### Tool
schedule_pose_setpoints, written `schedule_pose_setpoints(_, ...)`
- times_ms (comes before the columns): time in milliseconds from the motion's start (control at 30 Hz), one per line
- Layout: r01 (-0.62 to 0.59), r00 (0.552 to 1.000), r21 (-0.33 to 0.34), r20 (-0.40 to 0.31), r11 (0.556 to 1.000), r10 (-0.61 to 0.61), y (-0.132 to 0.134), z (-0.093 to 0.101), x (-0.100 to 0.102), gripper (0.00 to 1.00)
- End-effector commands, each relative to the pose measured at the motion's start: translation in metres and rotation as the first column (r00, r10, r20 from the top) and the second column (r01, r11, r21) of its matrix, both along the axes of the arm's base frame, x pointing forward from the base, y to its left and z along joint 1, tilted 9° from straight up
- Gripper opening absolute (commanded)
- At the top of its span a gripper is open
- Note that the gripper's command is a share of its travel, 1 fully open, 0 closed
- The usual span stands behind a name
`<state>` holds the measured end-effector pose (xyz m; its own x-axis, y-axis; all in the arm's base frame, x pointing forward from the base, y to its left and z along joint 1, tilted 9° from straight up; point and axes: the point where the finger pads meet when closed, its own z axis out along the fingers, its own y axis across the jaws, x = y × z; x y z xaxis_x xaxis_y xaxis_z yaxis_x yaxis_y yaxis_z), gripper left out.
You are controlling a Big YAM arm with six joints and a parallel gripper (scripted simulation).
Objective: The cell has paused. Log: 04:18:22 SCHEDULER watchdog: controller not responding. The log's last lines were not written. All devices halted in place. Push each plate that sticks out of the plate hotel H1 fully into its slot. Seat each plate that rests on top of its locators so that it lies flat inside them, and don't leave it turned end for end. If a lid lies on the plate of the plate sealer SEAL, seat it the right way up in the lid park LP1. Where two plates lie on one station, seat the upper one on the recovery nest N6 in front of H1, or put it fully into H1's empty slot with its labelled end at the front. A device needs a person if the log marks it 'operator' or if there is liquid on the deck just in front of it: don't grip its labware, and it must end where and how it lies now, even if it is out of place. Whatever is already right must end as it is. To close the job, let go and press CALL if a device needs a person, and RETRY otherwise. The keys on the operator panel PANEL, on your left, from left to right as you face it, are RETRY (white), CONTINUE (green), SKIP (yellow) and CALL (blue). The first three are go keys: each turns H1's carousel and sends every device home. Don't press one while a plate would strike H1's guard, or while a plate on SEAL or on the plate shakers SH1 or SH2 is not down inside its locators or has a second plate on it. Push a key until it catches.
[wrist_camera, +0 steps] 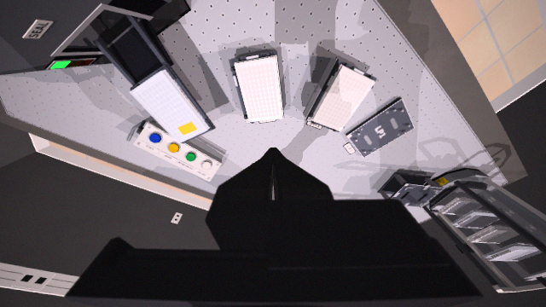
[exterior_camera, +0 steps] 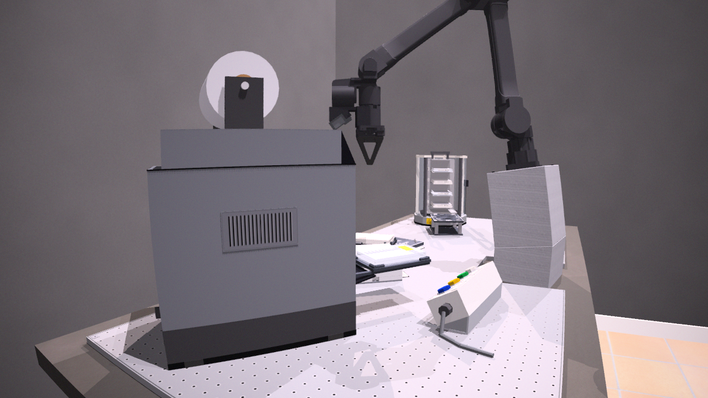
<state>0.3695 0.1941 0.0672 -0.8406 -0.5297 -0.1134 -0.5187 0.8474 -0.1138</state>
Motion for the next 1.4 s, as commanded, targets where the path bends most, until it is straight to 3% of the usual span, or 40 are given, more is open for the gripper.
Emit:
schedule_pose_setpoints(0,0.018,1.0,0.005,0.011,1.0,-0.018,0.013,-0.002,-0.006,0.0)
schedule_pose_setpoints(133,0.018,1.0,-0.001,0.002,1.0,-0.018,0.018,-0.006,-0.011,0.0)
schedule_pose_setpoints(167,0.018,1.0,0.012,0.021,1.0,-0.018,0.022,0.002,-0.011,0.0)
schedule_pose_setpoints(400,-0.149,0.989,-0.016,0.018,0.989,0.149,0.025,0.003,-0.007,0.0)
schedule_pose_setpoints(833,-0.145,0.989,-0.011,0.022,0.989,0.145,0.029,0.007,-0.005,0.0)
schedule_pose_setpoints(867,-0.145,0.989,-0.027,-0.006,0.989,0.145,0.019,-0.013,-0.01,1.0)
schedule_pose_setpoints(1200,-0.144,0.99,-0.025,-0.008,0.989,0.144,0.016,-0.063,-0.003,1.0)
schedule_pose_setpoints(1267,-0.144,0.99,-0.025,-0.008,0.989,0.144,0.016,-0.063,-0.003,1.0)
schedule_pose_setpoints(1300,-0.147,0.989,-0.007,0.033,0.989,0.147,0.026,-0.052,0.011,1.0)
schedule_pose_setpoints(1367,-0.144,0.99,-0.024,-0.006,0.989,0.144,0.016,-0.077,0.001,1.0)
